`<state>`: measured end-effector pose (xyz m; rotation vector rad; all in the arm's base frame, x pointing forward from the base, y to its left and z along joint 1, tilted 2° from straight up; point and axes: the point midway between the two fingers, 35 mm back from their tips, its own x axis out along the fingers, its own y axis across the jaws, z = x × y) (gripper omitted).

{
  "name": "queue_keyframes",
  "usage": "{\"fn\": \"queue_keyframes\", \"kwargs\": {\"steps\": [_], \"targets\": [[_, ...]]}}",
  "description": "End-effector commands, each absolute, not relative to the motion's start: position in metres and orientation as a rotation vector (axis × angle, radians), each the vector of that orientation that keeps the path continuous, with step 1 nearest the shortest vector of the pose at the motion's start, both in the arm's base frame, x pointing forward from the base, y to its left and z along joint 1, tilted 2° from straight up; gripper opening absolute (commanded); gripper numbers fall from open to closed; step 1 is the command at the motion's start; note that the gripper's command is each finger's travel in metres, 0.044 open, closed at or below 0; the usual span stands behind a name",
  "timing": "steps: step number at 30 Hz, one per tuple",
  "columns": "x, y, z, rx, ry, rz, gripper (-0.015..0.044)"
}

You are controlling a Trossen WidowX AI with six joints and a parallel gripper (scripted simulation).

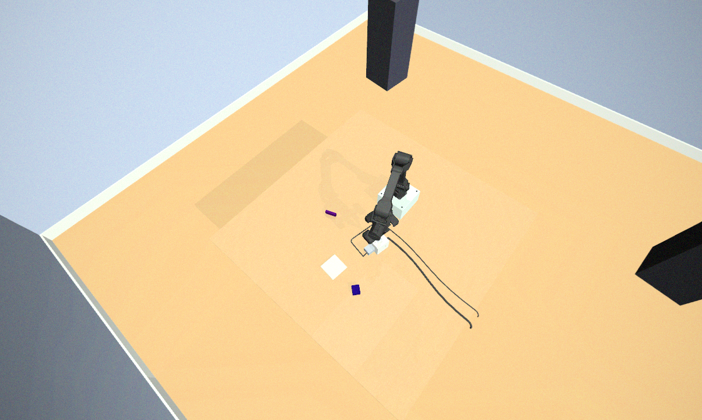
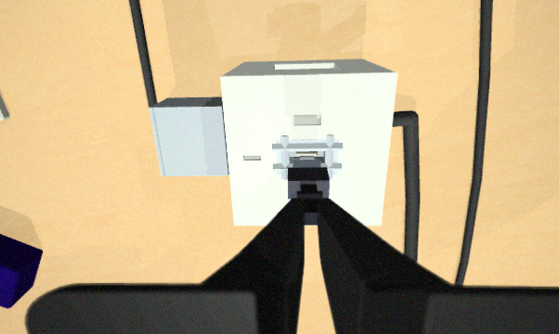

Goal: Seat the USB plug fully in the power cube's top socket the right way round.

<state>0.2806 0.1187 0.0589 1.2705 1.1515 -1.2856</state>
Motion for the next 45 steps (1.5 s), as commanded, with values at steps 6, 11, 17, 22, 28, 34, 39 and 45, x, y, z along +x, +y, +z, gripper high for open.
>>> {"fn": "queue_keyframes", "kwargs": {"steps": [6, 11, 17, 22, 28, 34, 39, 45], "targets": [[0.2800, 0.1186, 0.0569, 1.272, 1.151, -1.290, 0.0000], [0.2800, 0.1186, 0.0563, 1.272, 1.151, -1.290, 0.0000], [0.2800, 0.1186, 0.0556, 1.272, 1.151, -1.290, 0.0000], [0.2800, 0.1185, 0.0550, 1.272, 1.151, -1.290, 0.0000], [0.2800, 0.1185, 0.0543, 1.272, 1.151, -1.290, 0.0000], [0.2800, 0.1185, 0.0535, 1.272, 1.151, -1.290, 0.0000], [0.2800, 0.1185, 0.0529, 1.272, 1.151, -1.290, 0.0000], [0.2800, 0.1185, 0.0522, 1.272, 1.151, -1.290, 0.0000]]}}
